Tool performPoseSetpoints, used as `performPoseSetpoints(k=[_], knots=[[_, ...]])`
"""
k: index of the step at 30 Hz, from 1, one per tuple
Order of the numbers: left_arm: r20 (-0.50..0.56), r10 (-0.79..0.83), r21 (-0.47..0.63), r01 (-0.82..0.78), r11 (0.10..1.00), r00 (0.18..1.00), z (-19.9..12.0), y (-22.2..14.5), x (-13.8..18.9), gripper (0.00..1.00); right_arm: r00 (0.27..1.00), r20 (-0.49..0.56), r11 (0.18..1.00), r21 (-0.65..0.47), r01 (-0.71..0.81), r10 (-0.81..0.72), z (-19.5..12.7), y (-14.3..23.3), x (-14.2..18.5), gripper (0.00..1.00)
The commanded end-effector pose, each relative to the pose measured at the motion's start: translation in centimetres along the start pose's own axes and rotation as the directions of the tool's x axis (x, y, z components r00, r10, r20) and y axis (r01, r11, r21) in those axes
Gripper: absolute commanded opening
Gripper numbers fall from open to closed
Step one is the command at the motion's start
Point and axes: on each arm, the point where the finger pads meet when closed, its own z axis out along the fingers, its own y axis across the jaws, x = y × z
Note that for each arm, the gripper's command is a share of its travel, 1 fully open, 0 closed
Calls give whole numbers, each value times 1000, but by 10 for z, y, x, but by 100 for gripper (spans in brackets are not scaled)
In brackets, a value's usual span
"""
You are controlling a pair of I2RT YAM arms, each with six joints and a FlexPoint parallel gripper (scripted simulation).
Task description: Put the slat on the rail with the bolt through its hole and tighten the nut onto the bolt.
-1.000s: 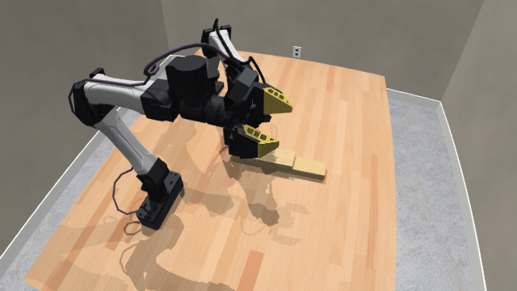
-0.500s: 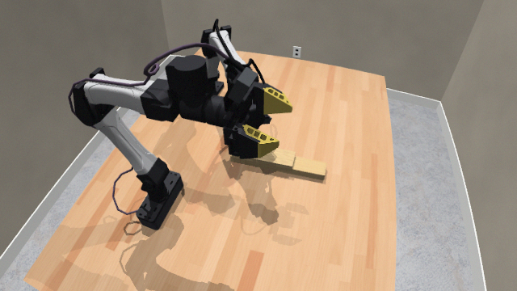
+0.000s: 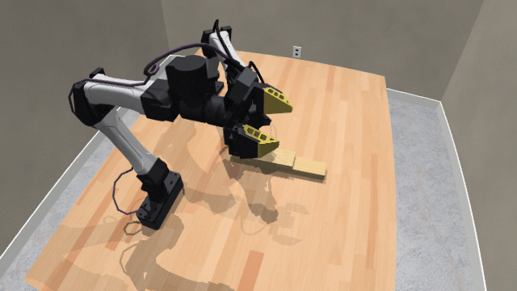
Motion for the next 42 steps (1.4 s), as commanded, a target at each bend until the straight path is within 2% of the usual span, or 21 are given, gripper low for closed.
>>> performPoseSetpoints(k=[1, 26, 42], knots=[[-1, -7, 14, 7, 1000, 1000, 6, -4, 0, 14, 1000, 6, 1000, -12, 3, -3, 0, 2, -1, 100], [0, -7, 12, 7, 1000, 1000, 20, -3, 0, 14, 1000, 6, 1000, -12, 3, -3, 0, 2, -1, 100], [-1, -6, 15, 6, 1000, 1000, 1, -4, 0, 14, 1000, 6, 1000, -12, 3, -3, 0, 2, -1, 100]])
